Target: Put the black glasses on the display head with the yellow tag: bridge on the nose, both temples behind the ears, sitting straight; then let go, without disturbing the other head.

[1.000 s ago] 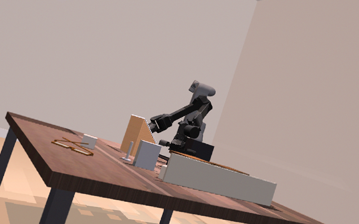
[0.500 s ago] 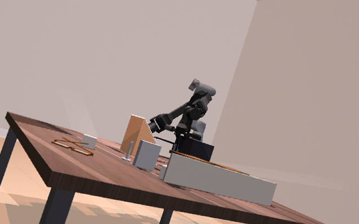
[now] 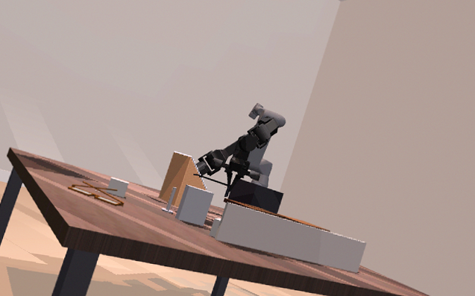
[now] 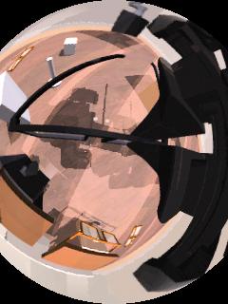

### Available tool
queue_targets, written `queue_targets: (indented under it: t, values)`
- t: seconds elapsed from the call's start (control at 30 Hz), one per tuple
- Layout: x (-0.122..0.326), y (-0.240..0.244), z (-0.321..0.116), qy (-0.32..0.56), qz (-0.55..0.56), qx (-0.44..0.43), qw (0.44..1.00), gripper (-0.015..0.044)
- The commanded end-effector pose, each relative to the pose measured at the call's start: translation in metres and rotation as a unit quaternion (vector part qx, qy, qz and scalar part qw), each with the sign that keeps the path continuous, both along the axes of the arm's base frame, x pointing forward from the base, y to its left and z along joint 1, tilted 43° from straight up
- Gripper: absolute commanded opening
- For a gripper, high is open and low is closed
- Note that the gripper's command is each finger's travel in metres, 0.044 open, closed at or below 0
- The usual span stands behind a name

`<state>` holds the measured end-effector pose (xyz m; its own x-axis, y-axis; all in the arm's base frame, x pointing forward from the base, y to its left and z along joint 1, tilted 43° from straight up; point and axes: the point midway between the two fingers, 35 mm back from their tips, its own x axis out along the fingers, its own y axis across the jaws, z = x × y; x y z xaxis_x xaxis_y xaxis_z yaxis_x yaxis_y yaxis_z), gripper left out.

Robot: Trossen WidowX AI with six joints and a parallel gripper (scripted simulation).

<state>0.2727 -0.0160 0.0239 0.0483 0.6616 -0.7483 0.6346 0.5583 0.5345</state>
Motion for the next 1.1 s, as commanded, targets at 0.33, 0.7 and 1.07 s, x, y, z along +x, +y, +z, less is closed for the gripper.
queue_targets:
  t: [0.33,0.7,1.07]
  values:
    - [-0.002,-0.057,-0.044,-0.096,0.113,-0.018,0.989,0.0000]
    - [-0.017,-0.098,-0.083,-0.172,0.202,-0.022,0.964,0.0000]
    - [-0.042,-0.132,-0.123,-0.249,0.288,-0.019,0.924,0.0000]
